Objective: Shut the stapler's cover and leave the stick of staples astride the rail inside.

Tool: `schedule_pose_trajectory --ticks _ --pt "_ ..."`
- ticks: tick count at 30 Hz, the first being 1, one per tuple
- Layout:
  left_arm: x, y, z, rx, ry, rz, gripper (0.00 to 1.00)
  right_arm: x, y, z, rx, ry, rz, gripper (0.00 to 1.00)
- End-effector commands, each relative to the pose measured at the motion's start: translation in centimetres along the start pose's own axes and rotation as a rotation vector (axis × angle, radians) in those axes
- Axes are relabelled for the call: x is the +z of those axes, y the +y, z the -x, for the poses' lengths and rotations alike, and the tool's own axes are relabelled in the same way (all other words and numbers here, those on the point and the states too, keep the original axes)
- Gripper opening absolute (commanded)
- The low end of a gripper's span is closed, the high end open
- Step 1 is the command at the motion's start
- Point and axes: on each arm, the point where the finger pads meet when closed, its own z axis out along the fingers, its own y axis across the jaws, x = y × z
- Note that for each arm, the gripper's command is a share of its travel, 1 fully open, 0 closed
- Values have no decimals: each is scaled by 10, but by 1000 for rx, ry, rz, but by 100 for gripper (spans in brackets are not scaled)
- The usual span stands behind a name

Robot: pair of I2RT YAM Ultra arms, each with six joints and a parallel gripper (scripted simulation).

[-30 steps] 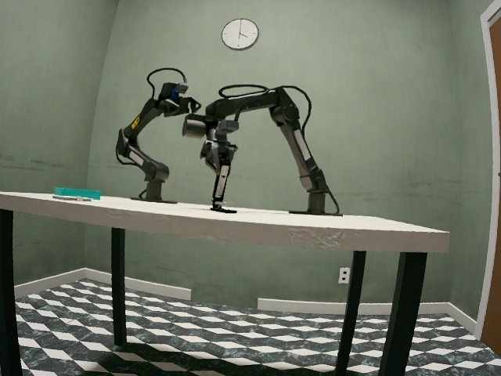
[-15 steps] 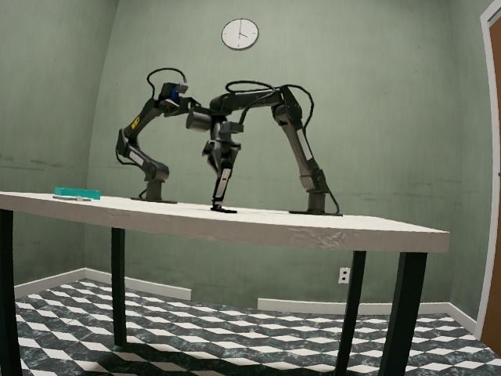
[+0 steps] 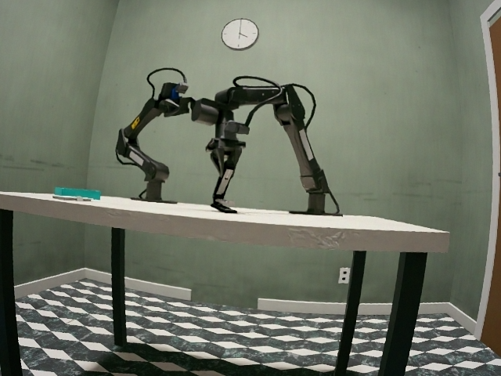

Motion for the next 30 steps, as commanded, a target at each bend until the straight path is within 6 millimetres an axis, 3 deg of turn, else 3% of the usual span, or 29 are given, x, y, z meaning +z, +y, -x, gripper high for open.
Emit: schedule_pose_trajectory --ticks 1,30 --pt "1 -2 4 11 62 0 0 -4 1 2 -2 1 2 100" --pt "28 -1 10 15 397 -5 0 -4 1 2 -2 1 2 100"
